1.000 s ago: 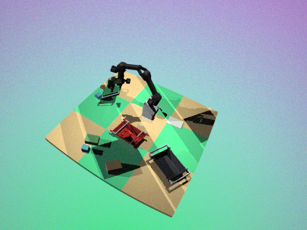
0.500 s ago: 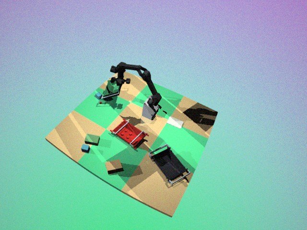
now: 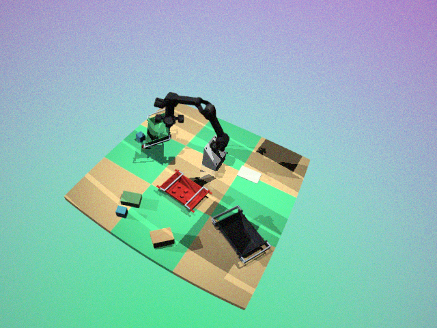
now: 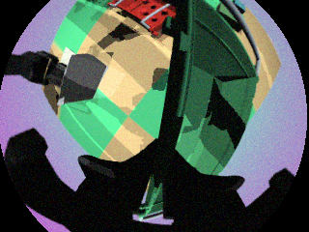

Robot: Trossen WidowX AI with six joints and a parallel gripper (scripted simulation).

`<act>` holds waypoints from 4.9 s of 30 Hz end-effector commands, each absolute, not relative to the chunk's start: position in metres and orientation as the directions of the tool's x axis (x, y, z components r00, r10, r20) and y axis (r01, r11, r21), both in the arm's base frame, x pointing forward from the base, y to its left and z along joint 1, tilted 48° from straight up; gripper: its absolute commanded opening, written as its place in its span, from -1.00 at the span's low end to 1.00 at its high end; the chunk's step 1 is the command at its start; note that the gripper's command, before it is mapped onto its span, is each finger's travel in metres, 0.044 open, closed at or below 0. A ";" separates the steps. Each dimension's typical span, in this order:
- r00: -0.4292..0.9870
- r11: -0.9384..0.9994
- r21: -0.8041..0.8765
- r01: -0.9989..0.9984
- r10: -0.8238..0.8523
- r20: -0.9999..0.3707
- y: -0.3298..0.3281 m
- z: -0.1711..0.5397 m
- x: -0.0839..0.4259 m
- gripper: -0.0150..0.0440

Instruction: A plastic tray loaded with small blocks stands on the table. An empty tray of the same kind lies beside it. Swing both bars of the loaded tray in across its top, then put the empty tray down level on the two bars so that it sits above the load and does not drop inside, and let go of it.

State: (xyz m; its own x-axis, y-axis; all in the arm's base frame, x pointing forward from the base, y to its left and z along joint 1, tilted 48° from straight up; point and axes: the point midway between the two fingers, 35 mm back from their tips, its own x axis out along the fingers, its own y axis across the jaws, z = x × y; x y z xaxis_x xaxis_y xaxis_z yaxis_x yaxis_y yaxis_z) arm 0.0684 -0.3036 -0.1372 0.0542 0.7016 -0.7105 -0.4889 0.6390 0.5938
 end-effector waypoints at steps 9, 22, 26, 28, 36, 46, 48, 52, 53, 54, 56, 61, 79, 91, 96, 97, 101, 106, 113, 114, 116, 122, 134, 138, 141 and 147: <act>0.071 0.618 0.496 -0.610 0.666 -0.743 -0.300 -0.096 0.130 -0.49; 0.080 0.553 0.410 -0.726 0.659 -0.748 -0.275 -0.058 0.190 -0.49; 0.083 0.528 0.383 -0.759 0.660 -0.747 -0.264 -0.047 0.207 -0.49; 0.084 0.514 0.369 -0.774 0.661 -0.746 -0.258 -0.041 0.216 -0.49; 0.089 0.456 0.311 -0.834 0.668 -0.739 -0.232 -0.017 0.247 -0.49; 0.093 0.374 0.237 -0.897 0.683 -0.724 -0.194 0.012 0.280 -0.49; 0.094 0.356 0.222 -0.908 0.687 -0.721 -0.185 0.018 0.286 -0.49; 0.094 0.320 0.191 -0.928 0.696 -0.712 -0.168 0.030 0.296 -0.49; 0.093 0.311 0.183 -0.932 0.698 -0.710 -0.163 0.033 0.299 -0.49; 0.093 0.302 0.176 -0.937 0.700 -0.708 -0.159 0.036 0.301 -0.49; 0.092 0.283 0.160 -0.946 0.706 -0.703 -0.150 0.042 0.305 -0.49; 0.089 0.236 0.121 -0.964 0.719 -0.689 -0.126 0.057 0.315 -0.49; 0.085 0.192 0.086 -0.978 0.733 -0.675 -0.104 0.070 0.322 -0.49; 0.085 0.192 0.086 -0.978 0.733 -0.675 -0.104 0.070 0.322 -0.49; 0.085 0.192 0.086 -0.978 0.733 -0.675 -0.104 0.070 0.322 -0.49; 0.085 0.192 0.086 -0.978 0.733 -0.675 -0.104 0.070 0.322 -0.49; 0.085 0.192 0.086 -0.978 0.733 -0.675 -0.103 0.071 0.322 -0.49; 0.085 0.192 0.086 -0.978 0.733 -0.675 -0.103 0.071 0.322 -0.49; 0.085 0.192 0.086 -0.978 0.733 -0.675 -0.103 0.071 0.322 -0.49; 0.085 0.192 0.086 -0.978 0.733 -0.675 -0.103 0.071 0.322 -0.49; 0.085 0.192 0.086 -0.978 0.733 -0.675 -0.102 0.071 0.322 -0.49; 0.085 0.192 0.086 -0.978 0.732 -0.676 -0.096 0.065 0.323 -0.49; 0.085 0.193 0.085 -0.978 0.732 -0.676 -0.082 0.050 0.325 -0.49; 0.086 0.193 0.085 -0.978 0.732 -0.676 -0.077 0.046 0.326 -0.49; 0.086 0.192 0.085 -0.978 0.733 -0.675 -0.073 0.042 0.326 -0.49; 0.086 0.192 0.085 -0.978 0.733 -0.675 -0.066 0.035 0.326 -0.49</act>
State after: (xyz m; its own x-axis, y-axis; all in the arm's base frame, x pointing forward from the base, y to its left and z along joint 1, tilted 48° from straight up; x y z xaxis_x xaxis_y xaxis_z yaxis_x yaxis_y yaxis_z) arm 0.3243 -0.0652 0.0348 0.0610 0.7355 -0.6748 -0.9797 0.1736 0.1007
